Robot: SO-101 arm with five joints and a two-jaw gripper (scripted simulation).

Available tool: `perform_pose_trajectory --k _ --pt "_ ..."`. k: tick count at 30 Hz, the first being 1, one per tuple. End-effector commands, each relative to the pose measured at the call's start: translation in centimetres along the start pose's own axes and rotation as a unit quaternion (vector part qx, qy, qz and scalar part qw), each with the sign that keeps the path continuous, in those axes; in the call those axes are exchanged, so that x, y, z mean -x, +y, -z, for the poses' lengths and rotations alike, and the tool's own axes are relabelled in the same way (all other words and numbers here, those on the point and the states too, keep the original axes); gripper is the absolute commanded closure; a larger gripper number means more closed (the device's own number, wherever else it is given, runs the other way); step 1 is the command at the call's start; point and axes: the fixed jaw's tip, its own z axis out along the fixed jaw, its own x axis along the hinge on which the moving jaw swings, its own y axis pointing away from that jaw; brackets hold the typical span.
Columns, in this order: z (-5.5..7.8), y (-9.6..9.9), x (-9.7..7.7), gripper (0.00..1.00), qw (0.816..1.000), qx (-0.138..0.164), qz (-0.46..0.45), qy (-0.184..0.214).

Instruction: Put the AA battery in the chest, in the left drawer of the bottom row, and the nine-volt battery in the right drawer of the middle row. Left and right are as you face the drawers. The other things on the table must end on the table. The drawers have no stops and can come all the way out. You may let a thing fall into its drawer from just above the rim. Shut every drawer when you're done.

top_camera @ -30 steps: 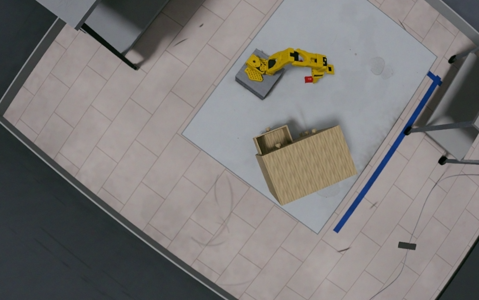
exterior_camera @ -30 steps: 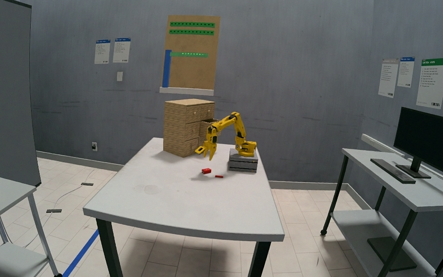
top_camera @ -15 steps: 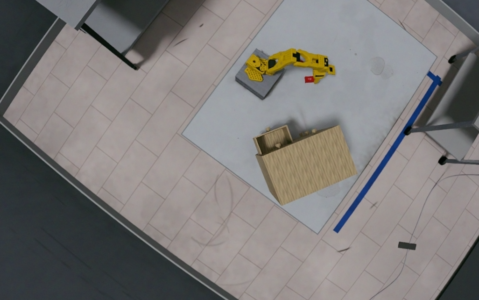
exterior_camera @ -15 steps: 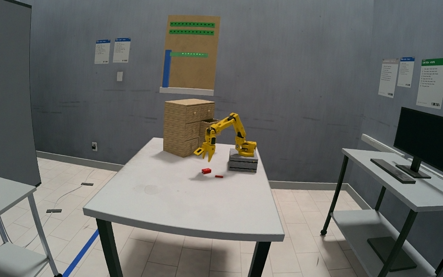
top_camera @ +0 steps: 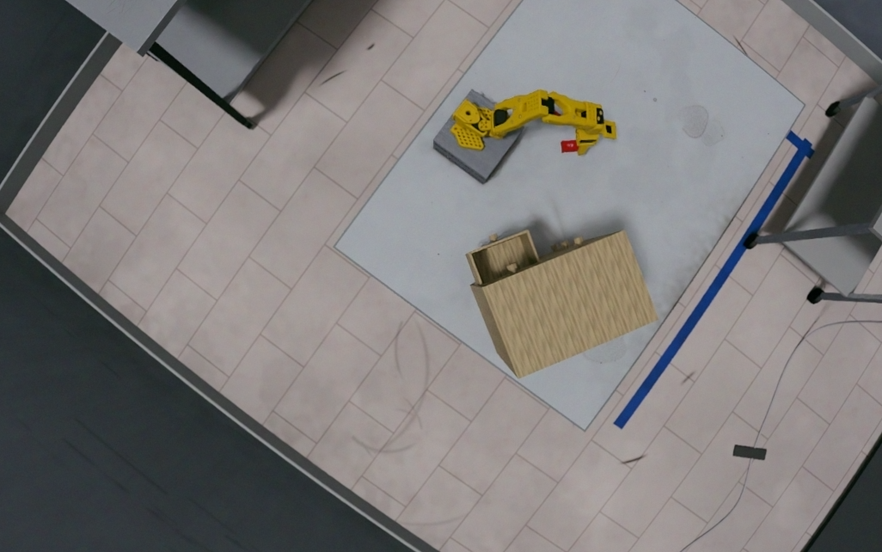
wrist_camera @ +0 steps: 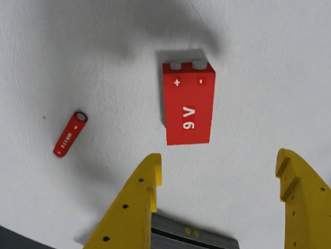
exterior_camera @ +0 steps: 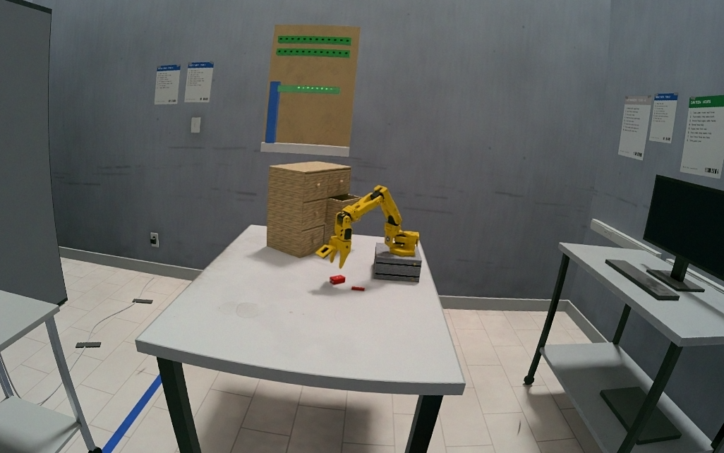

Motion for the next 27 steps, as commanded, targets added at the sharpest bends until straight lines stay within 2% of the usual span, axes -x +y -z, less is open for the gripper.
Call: perform_pose_trajectory --k 1,27 --pt "-0.62 0.22 -0.38 0.70 1.000 0.001 0.010 0.010" --pt "-1.21 0.42 -0.81 0.70 1.000 0.001 0.010 0.010"
